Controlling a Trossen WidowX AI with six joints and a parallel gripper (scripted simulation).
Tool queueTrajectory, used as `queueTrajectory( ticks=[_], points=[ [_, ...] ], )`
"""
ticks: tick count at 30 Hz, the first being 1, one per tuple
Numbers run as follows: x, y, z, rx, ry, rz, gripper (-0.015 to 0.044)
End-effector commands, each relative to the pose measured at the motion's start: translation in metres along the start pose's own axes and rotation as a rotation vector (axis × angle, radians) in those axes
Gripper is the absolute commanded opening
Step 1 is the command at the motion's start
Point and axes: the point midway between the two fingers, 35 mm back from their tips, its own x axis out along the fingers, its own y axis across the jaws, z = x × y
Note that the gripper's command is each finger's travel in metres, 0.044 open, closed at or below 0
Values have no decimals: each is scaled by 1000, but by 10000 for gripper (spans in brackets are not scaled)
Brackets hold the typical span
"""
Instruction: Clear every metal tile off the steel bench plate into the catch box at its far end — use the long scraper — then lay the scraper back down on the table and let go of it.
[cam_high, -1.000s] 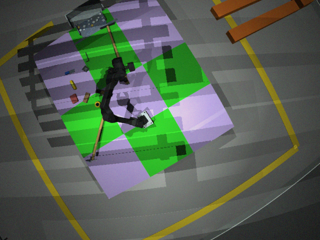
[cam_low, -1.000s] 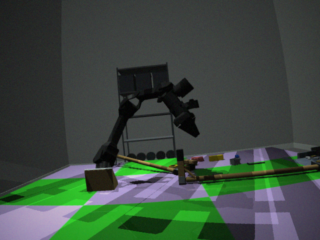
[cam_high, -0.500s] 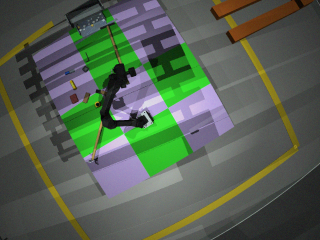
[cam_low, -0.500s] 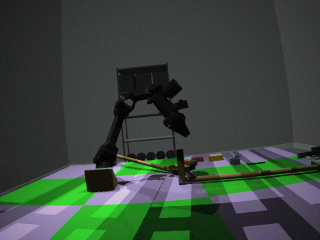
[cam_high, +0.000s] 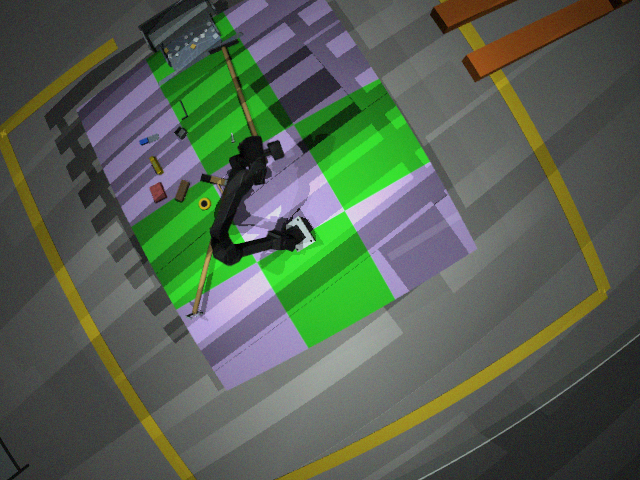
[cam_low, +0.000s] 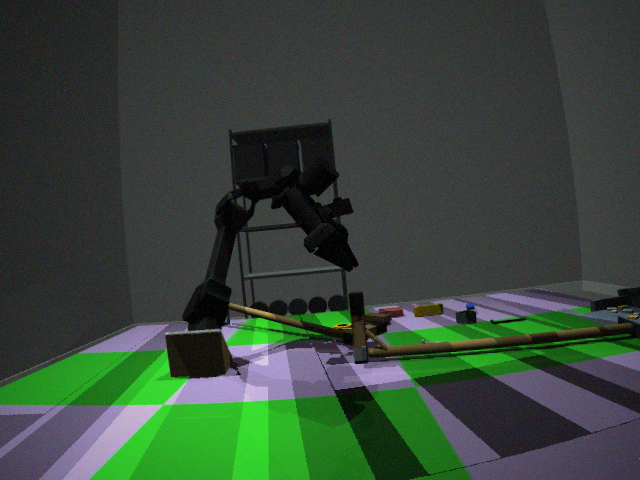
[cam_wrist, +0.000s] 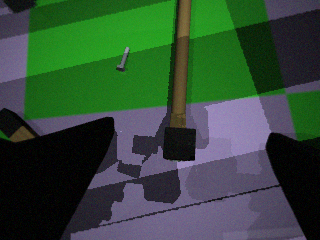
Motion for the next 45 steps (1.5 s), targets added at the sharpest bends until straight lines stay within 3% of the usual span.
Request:
queueTrajectory(
  ticks=[1, 11, 26, 45],
  points=[
    [-5, 2, -11, -13, -14, 5, 440],
    [-11, 1, -30, -26, -32, 10, 440],
    [20, 1, -53, -26, -33, 11, 440],
    [45, -1, -50, -27, -30, 7, 440]
  ],
)
